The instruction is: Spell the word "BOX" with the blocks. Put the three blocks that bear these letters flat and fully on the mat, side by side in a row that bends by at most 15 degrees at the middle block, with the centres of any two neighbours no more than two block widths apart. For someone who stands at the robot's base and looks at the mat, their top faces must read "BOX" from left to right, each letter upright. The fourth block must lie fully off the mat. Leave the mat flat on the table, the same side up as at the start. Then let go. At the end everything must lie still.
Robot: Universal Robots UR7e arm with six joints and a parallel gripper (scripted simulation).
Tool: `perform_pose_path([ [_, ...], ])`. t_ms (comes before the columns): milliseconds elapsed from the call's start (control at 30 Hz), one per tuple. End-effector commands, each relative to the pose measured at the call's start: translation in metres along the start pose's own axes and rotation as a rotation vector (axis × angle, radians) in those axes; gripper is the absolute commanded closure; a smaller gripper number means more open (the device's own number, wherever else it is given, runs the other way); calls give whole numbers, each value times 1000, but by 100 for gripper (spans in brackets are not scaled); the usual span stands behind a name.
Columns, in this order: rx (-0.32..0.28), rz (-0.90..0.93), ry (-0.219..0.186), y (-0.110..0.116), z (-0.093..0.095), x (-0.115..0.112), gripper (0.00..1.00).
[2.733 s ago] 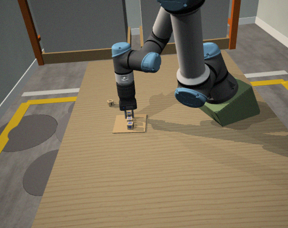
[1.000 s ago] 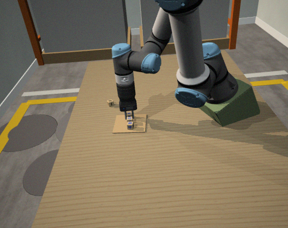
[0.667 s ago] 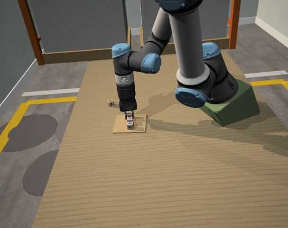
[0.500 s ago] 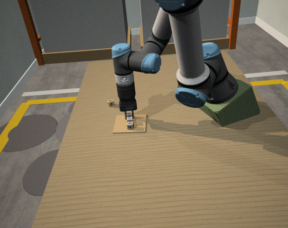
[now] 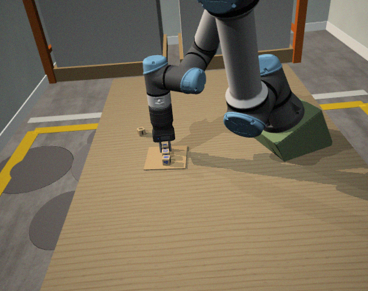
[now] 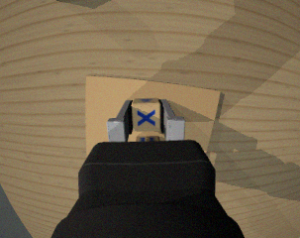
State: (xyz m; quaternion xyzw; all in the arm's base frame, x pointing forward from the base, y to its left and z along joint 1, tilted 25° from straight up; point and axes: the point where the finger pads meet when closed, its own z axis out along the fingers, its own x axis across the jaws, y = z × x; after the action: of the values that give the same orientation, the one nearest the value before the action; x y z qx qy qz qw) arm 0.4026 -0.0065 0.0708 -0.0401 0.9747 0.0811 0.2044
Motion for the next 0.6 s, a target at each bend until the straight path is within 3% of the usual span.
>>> perform_pose_path([
  [0,0,0,-1,0,0,0,45],
  [267,0,0,-1,0,0,0,33],
  [300,0,0,-1,0,0,0,27],
  [567,0,0,-1,0,0,0,21],
])
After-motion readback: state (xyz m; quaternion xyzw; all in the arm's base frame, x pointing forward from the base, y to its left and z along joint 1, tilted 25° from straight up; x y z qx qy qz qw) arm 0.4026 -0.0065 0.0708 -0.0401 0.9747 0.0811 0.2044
